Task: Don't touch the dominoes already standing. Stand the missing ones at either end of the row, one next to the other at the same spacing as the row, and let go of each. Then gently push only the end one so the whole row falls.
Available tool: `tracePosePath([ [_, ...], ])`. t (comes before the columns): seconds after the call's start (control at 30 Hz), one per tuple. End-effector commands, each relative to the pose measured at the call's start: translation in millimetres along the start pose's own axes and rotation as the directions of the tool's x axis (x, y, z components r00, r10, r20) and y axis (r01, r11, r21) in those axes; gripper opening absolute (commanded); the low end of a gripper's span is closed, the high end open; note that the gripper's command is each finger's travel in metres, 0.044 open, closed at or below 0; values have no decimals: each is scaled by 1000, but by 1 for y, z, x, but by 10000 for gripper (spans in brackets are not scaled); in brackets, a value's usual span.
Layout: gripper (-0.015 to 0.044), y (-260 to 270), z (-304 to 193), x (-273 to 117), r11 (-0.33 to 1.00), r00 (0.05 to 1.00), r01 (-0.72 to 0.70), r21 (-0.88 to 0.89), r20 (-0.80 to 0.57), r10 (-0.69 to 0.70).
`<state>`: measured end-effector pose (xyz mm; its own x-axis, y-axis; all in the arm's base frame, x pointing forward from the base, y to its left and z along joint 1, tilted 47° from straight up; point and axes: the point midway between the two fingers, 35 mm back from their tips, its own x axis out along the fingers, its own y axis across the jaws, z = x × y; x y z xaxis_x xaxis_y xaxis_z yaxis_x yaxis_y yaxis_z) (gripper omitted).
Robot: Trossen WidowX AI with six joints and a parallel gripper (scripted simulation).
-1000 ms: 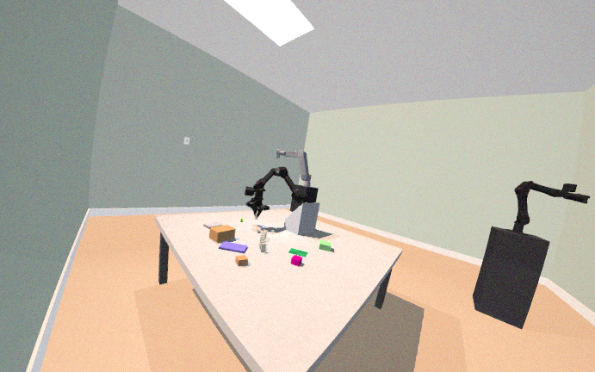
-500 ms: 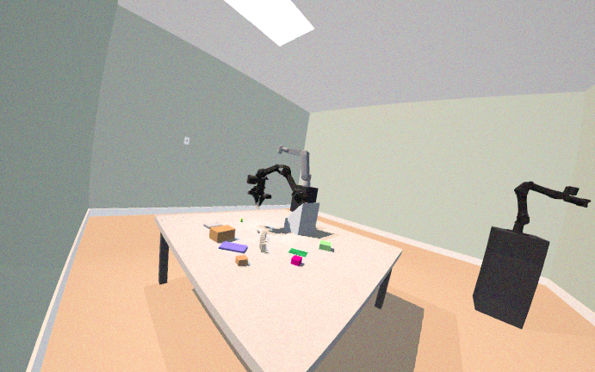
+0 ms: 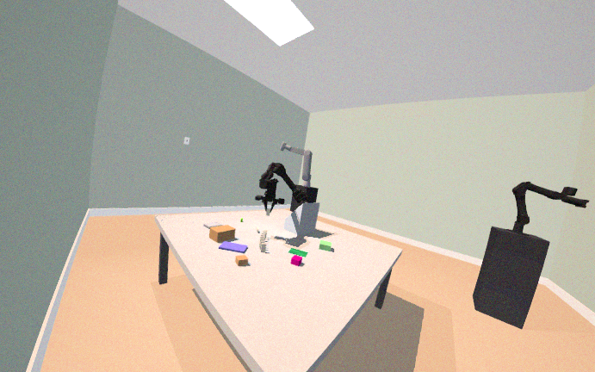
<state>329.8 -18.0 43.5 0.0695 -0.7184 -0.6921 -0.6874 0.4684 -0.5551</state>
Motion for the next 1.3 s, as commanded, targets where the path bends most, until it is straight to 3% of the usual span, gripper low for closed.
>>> tracePosePath([
  [0.0, 107, 4, 5, 1, 1000, 1000, 5, -7, 1, -5],
  [0.77, 107, 3, 4, 129, 1000, 1000, 8, -8, -3, -8],
  [1.2, 107, 3, 3, 133, 1000, 1000, 9, -8, -4, -9],
  [1.27, 160, 3, 3, 133, 1000, 1000, 9, -8, -4, -9],
])
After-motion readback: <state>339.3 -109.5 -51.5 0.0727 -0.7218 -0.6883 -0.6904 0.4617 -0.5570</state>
